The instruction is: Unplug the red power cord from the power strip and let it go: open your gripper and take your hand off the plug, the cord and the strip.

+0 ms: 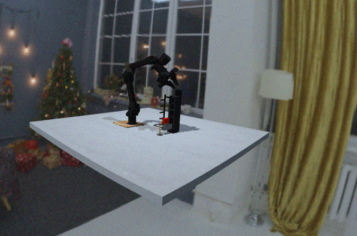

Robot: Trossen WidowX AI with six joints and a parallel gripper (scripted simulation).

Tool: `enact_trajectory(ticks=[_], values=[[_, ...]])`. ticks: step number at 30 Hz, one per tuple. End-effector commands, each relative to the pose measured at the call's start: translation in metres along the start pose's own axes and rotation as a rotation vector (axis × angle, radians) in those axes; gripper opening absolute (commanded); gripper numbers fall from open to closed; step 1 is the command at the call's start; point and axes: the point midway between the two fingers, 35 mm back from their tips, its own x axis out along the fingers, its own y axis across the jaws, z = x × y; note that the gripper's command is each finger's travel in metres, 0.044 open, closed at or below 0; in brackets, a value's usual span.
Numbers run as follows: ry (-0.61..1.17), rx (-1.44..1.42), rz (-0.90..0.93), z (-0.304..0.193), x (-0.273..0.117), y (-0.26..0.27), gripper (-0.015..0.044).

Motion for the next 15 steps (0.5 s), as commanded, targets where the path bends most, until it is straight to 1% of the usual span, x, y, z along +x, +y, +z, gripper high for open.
enact_trajectory(ticks=[1, 4, 6, 11, 15], values=[[-0.076, 0.032, -0.009, 0.030, 0.014, 0.004, 0.0160], [-0.133, 0.001, -0.010, 0.053, 0.031, 0.012, 0.0160], [-0.178, 0.002, -0.078, 0.071, 0.045, 0.003, 0.0160], [-0.303, 0.020, -0.362, 0.125, 0.082, -0.044, 0.0160], [-0.371, 0.031, -0.629, 0.163, 0.097, -0.091, 0.0160]])
